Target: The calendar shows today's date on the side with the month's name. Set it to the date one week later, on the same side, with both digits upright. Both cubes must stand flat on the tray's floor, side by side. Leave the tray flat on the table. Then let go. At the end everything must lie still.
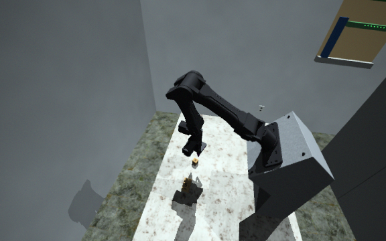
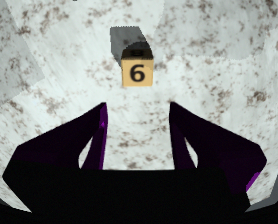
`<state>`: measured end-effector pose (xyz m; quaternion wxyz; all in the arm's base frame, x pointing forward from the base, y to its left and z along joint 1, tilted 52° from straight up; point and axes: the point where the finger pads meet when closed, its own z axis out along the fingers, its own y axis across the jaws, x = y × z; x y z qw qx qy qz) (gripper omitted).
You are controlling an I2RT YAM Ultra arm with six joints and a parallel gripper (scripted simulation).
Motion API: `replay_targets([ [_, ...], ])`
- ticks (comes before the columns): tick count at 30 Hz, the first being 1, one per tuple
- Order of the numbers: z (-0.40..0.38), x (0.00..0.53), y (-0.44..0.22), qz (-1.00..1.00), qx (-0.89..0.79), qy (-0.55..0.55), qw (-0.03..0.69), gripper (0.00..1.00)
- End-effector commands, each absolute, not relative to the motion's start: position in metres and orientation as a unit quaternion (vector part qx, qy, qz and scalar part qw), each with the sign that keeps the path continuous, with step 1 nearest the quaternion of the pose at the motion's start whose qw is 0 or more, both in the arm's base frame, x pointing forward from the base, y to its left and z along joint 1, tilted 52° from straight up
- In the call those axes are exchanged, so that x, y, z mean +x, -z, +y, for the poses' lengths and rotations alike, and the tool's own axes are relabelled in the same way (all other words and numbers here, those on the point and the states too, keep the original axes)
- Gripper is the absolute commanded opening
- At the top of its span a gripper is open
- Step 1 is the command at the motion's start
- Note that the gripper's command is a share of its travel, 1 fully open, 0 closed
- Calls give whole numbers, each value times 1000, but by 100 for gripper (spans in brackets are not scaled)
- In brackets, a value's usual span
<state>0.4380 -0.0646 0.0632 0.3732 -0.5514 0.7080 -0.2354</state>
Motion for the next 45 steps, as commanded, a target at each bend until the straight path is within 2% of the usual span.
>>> replay_targets([
  [1,-65,438,-65,708,-551,237,374,45],
  [45,-62,475,-36,708,-551,237,374,45],
])
